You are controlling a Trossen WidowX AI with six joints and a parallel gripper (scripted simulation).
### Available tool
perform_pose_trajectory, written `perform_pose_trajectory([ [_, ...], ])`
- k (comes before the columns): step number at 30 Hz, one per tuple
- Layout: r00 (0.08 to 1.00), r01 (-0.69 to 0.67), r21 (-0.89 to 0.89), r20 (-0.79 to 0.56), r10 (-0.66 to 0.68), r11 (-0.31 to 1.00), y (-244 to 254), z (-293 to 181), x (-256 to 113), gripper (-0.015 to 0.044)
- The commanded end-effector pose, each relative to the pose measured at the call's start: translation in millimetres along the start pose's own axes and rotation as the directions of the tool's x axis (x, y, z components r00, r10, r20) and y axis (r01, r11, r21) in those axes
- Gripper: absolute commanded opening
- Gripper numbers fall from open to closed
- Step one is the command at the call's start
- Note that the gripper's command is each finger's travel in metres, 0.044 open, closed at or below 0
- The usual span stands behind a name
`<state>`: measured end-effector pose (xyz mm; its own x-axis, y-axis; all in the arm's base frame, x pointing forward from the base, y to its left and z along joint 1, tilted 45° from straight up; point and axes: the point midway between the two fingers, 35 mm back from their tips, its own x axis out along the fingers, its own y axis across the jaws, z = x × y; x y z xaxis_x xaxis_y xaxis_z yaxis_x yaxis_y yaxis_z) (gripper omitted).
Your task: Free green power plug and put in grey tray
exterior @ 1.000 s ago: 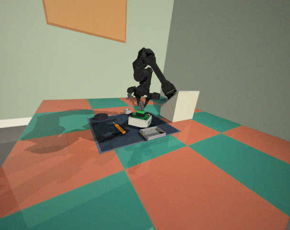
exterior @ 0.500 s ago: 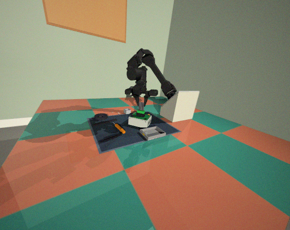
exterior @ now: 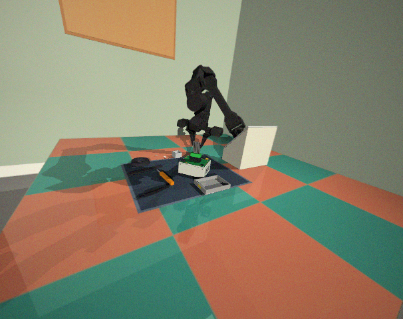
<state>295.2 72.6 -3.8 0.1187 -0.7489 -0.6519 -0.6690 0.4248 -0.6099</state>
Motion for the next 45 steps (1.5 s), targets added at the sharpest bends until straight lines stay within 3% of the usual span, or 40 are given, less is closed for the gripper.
perform_pose_trajectory([
  [1,0.998,0.054,-0.019,0.024,-0.053,0.998,8.3,1.1,-13.4,0.0000],
  [15,0.975,-0.219,-0.024,0.018,0.220,0.975,-15.8,1.3,-15.1,0.0000],
  [22,0.996,-0.083,-0.022,0.021,0.083,0.996,-3.9,1.2,-17.3,0.0000],
  [33,0.996,-0.083,-0.022,0.021,0.084,0.996,-4.7,1.0,-26.7,0.0000],
  [41,0.996,-0.082,-0.021,0.021,0.083,0.996,-2.6,1.5,-0.1,0.0000],
  [45,0.996,-0.082,-0.021,0.021,0.083,0.996,-2.6,1.5,-0.1,0.0105],
])
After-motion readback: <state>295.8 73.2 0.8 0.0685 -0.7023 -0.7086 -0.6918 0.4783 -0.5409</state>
